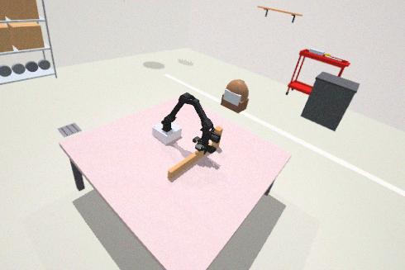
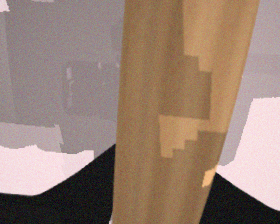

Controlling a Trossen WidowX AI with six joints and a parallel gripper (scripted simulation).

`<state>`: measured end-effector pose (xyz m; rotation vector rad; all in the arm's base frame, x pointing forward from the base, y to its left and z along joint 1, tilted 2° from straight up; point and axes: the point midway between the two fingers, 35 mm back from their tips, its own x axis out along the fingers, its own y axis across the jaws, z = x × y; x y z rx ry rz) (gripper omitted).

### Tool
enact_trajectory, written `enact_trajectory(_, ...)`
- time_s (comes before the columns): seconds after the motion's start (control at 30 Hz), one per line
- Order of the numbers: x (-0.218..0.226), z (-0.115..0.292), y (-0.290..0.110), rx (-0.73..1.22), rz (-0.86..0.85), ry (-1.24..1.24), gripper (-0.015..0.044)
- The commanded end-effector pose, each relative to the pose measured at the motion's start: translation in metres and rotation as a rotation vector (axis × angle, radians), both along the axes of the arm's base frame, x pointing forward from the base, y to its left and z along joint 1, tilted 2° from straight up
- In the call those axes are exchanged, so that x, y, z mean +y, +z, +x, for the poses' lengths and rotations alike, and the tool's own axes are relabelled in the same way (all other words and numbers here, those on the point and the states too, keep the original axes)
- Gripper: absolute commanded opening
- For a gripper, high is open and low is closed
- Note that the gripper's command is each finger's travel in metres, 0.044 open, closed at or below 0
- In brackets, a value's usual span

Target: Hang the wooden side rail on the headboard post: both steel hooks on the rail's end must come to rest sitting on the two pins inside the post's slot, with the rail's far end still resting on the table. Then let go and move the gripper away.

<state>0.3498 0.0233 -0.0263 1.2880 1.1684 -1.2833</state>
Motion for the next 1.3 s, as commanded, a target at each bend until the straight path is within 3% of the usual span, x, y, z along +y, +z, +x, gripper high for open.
enact_trajectory(0.0,-0.0001,0.0001,0.0013,0.000,-0.002,0.007,0.0000)
enact_trajectory(1.27,-0.0001,0.0002,0.0077,0.000,-0.002,0.007,0.0000)
